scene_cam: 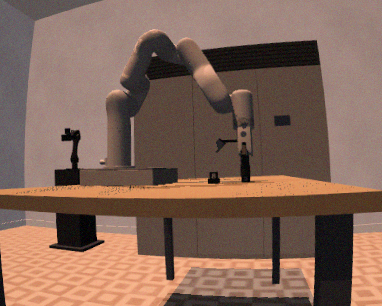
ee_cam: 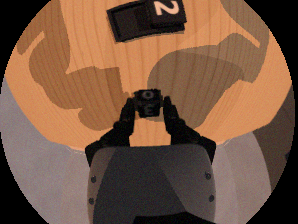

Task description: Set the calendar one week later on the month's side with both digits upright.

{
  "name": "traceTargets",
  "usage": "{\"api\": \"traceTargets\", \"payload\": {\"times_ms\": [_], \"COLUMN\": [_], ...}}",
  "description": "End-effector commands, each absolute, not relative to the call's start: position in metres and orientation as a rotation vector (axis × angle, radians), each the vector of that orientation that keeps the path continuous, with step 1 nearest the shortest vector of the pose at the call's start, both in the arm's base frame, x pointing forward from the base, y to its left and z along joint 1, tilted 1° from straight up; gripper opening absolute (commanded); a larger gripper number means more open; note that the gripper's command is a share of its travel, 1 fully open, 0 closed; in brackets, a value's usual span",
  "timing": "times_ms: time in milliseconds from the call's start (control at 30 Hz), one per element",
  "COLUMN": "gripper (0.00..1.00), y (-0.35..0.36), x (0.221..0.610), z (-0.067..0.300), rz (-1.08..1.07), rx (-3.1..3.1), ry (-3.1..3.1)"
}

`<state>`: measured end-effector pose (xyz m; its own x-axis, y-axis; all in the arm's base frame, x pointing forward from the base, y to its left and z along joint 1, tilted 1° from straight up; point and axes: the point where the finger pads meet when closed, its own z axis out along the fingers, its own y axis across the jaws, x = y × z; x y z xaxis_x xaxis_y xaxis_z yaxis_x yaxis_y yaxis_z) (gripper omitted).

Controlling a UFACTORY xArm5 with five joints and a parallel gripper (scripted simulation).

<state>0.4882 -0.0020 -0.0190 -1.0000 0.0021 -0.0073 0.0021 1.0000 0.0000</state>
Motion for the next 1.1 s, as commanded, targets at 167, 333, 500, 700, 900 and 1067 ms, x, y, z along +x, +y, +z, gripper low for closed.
{"api": "traceTargets", "payload": {"times_ms": [167, 333, 500, 700, 900, 1067], "gripper": [0.47, 0.47, 0.47, 0.47, 1.00, 1.00], "y": [-0.002, -0.001, -0.001, -0.001, -0.001, -0.001], "x": [0.489, 0.489, 0.489, 0.489, 0.489, 0.489], "z": [0.024, 0.041, 0.059, 0.064, 0.064, 0.064], "rz": [0.000, 0.000, 0.000, 0.000, 0.000, 0.000], "rx": [0.003, 0.003, 0.003, 0.003, 0.003, 0.003], "ry": [3.130, 3.130, 3.130, 3.129, 3.129, 3.129]}}
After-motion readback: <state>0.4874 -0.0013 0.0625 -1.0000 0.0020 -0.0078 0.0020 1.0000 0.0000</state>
